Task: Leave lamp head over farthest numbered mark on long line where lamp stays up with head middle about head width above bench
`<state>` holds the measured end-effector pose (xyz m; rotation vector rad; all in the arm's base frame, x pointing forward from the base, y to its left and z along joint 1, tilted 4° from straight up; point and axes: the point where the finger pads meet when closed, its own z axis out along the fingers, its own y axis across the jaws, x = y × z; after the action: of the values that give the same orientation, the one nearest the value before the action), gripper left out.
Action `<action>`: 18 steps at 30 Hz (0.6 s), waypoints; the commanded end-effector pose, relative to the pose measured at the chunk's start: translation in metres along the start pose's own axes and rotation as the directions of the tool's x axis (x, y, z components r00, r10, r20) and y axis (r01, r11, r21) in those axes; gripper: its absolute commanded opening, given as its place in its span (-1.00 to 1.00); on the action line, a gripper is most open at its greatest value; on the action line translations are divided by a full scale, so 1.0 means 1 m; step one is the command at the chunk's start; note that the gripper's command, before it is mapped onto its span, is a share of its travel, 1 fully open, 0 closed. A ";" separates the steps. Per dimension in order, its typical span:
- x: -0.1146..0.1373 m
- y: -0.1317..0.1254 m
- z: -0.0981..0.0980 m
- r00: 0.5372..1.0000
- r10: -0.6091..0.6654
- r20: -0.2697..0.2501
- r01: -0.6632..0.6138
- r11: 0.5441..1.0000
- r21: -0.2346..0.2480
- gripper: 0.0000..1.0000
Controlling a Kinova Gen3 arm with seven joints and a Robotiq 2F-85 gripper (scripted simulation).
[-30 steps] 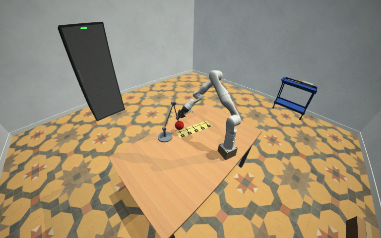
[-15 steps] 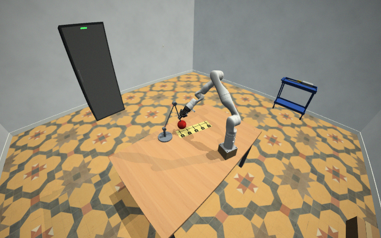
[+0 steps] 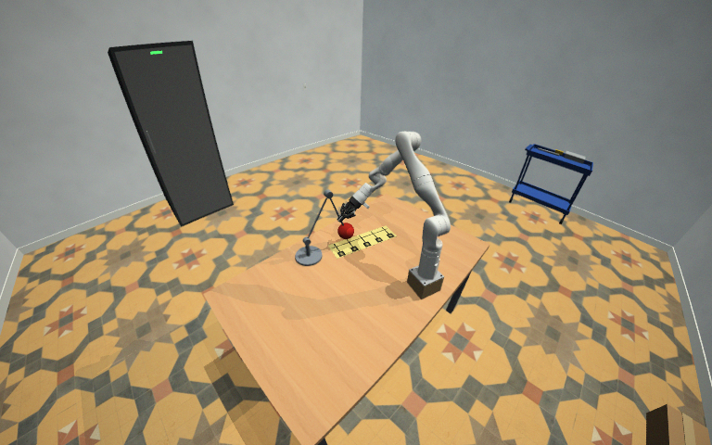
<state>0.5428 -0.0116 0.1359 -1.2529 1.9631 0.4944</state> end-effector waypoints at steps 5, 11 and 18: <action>0.012 0.000 -0.010 1.000 0.001 -0.006 -0.001 1.000 0.004 -1.00; 0.014 0.000 -0.012 1.000 0.001 -0.006 -0.001 1.000 0.004 -1.00; 0.016 0.000 -0.013 1.000 0.001 -0.006 -0.001 1.000 0.004 -1.00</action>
<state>0.5376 -0.0223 0.1340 -1.2493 1.9654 0.4944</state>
